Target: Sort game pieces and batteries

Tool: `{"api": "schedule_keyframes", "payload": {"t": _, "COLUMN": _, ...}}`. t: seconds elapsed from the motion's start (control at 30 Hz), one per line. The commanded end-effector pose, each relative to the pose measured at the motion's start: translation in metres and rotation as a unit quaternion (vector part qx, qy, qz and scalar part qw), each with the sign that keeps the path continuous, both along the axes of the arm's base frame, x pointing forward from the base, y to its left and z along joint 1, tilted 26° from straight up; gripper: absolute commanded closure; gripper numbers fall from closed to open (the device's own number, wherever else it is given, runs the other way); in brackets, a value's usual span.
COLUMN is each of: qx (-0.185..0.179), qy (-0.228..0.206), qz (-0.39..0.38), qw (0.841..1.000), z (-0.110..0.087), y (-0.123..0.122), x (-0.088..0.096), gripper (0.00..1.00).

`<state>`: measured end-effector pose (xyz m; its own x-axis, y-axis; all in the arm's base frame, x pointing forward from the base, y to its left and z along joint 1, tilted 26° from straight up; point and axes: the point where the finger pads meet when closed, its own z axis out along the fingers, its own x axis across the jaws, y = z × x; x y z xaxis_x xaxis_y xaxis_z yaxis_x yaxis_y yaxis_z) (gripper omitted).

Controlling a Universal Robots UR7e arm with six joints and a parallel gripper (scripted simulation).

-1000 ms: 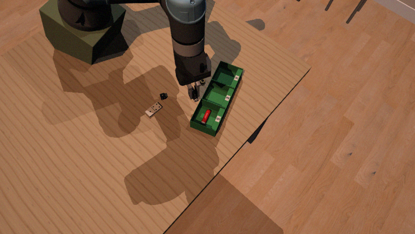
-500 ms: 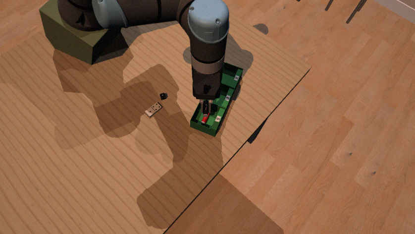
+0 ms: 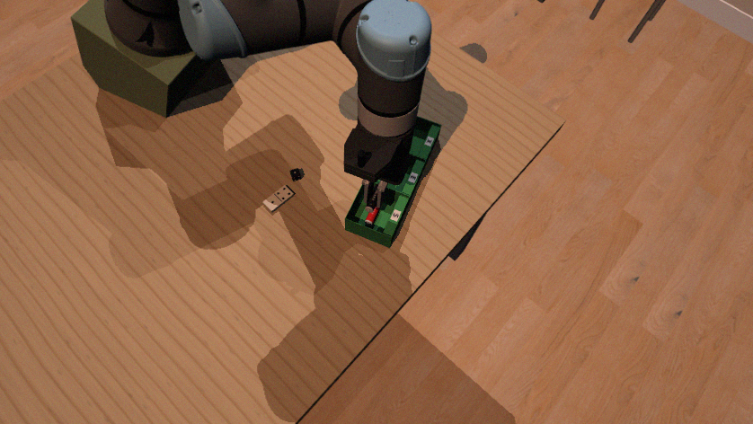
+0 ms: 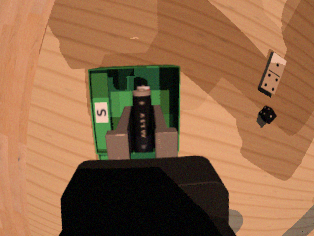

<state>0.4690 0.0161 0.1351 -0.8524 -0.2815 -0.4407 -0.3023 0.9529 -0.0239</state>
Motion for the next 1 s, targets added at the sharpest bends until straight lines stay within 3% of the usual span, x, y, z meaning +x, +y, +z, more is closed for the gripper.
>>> {"api": "schedule_keyframes", "payload": {"t": 0.0, "qx": 0.001, "qy": 0.001, "qz": -0.006, "qw": 1.000, "z": 0.000, "y": 0.000, "x": 0.000, "gripper": 0.69}}
{"api": "schedule_keyframes", "payload": {"t": 0.33, "qx": 0.001, "qy": 0.001, "qz": -0.006, "qw": 1.000, "z": 0.000, "y": 0.000, "x": 0.000, "gripper": 0.69}}
{"api": "schedule_keyframes", "payload": {"t": 0.97, "qx": 0.001, "qy": 0.001, "qz": -0.006, "qw": 1.000, "z": -0.030, "y": 0.004, "x": 0.014, "gripper": 0.69}}
